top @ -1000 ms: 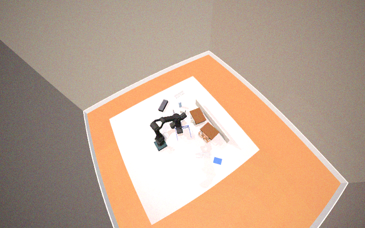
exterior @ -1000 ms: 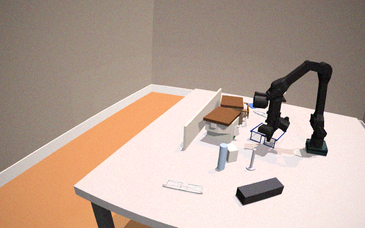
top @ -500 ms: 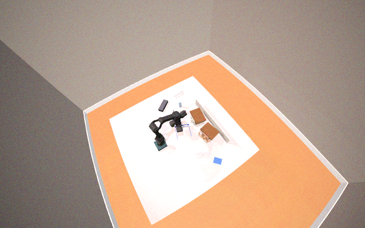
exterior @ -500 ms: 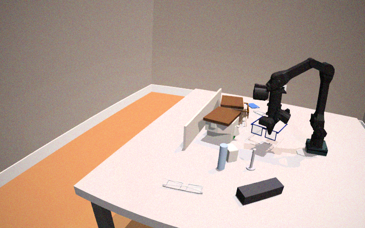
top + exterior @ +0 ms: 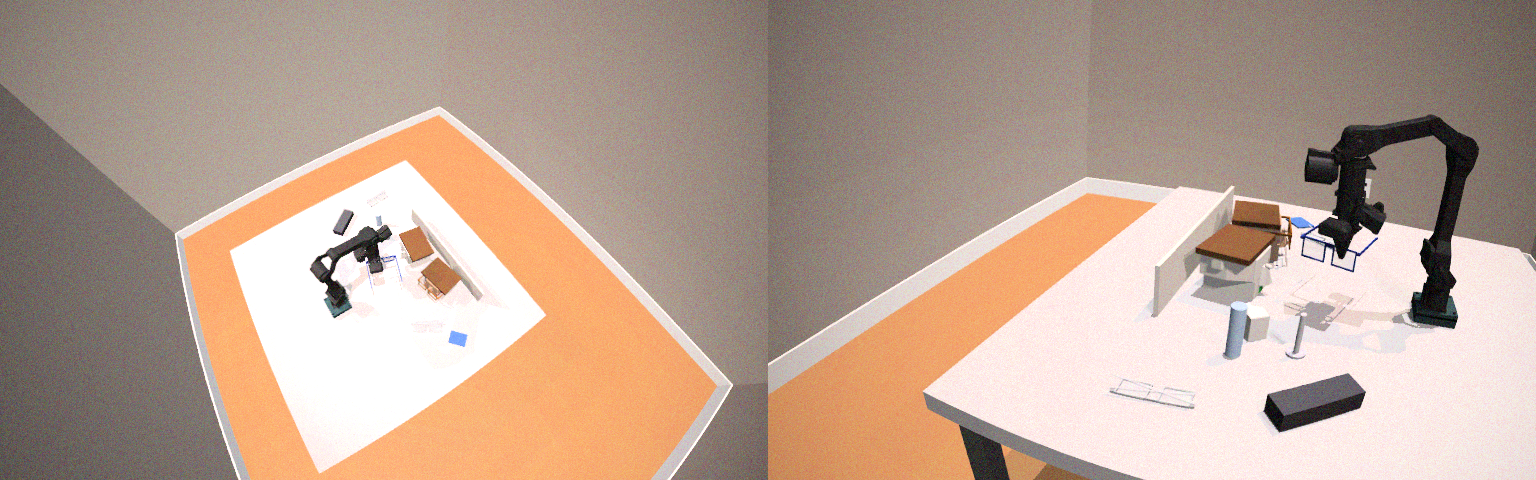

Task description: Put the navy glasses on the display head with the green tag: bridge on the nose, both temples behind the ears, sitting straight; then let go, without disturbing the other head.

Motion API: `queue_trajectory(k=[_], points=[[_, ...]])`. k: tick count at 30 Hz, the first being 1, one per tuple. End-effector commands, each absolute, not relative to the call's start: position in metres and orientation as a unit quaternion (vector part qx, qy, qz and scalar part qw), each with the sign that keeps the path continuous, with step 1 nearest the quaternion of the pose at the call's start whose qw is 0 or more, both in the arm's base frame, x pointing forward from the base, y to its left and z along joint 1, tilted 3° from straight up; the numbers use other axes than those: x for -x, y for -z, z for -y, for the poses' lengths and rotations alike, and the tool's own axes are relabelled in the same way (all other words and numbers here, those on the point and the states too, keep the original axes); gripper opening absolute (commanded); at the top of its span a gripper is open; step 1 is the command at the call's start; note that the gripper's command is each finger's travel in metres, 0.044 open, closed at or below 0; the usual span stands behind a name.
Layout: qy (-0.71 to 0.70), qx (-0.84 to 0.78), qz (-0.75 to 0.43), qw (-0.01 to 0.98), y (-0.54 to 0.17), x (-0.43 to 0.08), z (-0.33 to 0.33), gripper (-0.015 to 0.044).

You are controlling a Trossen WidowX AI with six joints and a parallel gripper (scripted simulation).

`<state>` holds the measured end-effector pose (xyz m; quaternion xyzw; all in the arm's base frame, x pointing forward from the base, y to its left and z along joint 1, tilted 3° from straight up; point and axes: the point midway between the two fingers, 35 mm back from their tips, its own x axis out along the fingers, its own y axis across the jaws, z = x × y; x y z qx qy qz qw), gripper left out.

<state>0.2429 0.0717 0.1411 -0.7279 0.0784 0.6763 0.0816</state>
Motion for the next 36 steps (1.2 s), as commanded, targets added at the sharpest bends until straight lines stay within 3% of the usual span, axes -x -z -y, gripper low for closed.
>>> queue_trajectory(k=[1,36], points=[[-0.675,0.732,-0.074,0.058,-0.144,-0.243,-0.076,0.0],[-0.554,0.745,0.034,-0.369,-0.169,-0.232,-0.183,0.0]])
